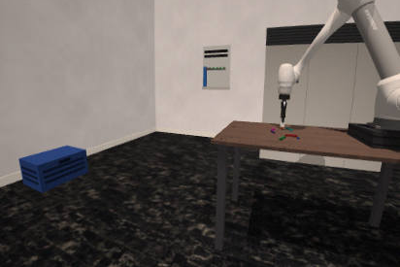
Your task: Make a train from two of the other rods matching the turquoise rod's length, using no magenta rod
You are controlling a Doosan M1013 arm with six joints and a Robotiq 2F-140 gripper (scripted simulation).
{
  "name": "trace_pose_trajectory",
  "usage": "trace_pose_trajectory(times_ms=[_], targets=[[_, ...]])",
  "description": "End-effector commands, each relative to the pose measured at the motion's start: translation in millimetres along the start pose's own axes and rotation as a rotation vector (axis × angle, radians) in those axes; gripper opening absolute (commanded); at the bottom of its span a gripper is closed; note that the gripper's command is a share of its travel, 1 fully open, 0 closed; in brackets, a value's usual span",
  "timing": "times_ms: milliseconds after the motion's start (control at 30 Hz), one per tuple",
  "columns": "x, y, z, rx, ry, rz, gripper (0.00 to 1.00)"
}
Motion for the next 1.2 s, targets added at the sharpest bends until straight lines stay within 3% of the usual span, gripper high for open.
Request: trace_pose_trajectory(times_ms=[0, 1167], targets=[[0, 0, 0, 0.0, 0.0, 0.0, 0.35], [0, 0, 18, 0.0, 0.0, 0.0, 0.35]])
Point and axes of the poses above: the point where the finger pads meet when closed, its own z axis out along the fingers, its own y axis across the jaws, x = y × z, the point moved 3 cm from there along -z, back along the fingers, and after that the axes turned 13 degrees about -z, right-handed, at the moved point
